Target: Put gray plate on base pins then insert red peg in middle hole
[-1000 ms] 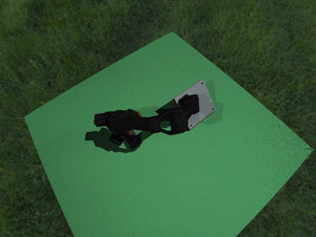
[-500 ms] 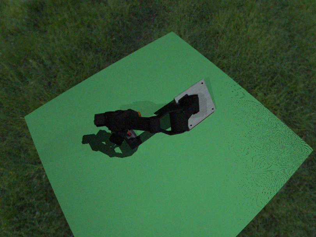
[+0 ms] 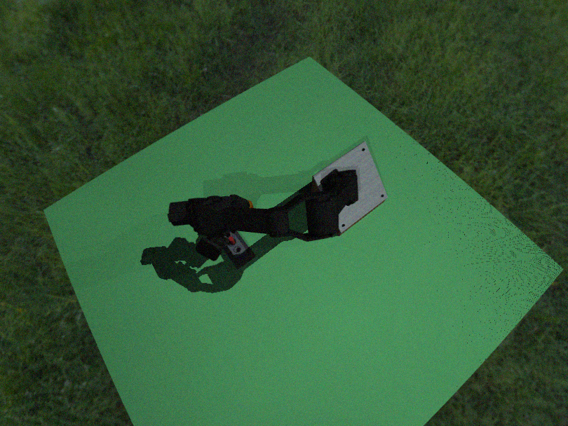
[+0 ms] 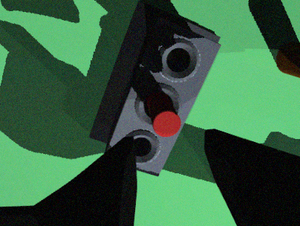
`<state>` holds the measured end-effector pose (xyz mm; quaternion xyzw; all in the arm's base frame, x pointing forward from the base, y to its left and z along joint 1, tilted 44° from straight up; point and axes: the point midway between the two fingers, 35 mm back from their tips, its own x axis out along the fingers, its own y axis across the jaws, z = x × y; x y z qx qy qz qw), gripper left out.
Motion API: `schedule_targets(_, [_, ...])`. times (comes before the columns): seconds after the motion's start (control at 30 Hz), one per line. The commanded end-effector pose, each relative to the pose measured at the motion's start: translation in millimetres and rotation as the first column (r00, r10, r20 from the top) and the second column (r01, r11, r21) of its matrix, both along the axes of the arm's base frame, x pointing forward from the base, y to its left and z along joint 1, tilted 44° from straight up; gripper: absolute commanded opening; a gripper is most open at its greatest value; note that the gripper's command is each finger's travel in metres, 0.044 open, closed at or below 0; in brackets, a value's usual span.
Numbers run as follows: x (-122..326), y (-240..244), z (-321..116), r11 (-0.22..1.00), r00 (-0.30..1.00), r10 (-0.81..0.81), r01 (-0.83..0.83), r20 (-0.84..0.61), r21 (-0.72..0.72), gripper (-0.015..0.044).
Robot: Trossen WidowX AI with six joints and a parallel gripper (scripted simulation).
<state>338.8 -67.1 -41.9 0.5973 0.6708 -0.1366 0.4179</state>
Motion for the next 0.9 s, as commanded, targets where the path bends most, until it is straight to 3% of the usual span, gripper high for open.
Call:
schedule_targets(0.0, [0, -3, 3, 1.0, 1.0, 0.002, -0.002, 0.005, -0.002, 0.015])
schedule_targets(0.87, [-3, -11, 18, 1.0, 1.0, 0.002, -0.002, 0.005, -0.002, 0.015])
